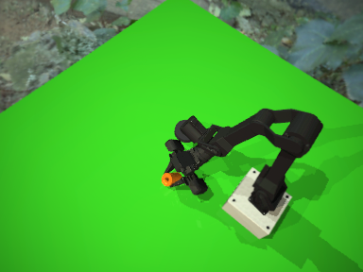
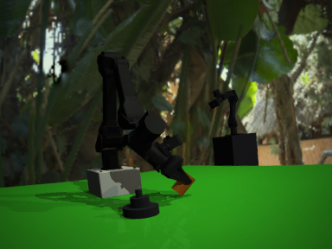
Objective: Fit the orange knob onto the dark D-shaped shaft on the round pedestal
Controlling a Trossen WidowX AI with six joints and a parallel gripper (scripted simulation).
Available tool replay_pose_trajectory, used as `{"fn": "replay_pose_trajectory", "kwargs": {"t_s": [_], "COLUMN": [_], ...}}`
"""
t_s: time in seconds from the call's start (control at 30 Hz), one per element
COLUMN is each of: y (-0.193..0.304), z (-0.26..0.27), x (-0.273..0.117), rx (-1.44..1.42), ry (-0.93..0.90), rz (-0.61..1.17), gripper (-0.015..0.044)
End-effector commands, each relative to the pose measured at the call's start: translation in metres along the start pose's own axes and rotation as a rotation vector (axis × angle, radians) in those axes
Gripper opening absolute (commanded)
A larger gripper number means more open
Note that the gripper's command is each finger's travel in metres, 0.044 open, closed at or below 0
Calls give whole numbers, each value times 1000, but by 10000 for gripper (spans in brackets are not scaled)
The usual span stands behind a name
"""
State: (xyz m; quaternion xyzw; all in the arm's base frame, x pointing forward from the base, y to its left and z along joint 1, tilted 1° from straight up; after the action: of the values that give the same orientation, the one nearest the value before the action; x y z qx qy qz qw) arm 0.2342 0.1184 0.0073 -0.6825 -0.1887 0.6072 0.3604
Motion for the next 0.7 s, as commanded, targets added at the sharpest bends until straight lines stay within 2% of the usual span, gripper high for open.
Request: {"fn": "replay_pose_trajectory", "kwargs": {"t_s": [0.0, 0.67], "y": [6, 32], "z": [2, 2], "x": [-3, -12], "rx": [-3, -2], "ry": [-4, -9], "rz": [-66, -364], "gripper": [179, 179]}}
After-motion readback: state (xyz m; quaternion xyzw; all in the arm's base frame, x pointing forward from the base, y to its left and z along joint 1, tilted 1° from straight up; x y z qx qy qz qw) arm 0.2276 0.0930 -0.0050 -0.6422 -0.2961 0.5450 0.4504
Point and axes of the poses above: the point midway between the two fingers, 35 mm back from their tips, its own x axis out along the fingers, its own z axis across the jaws, y = z × x, the point moved 3 cm from there along -x, back along the fingers, and after that the axes turned 1 degree about x, right-handed, at the moved point
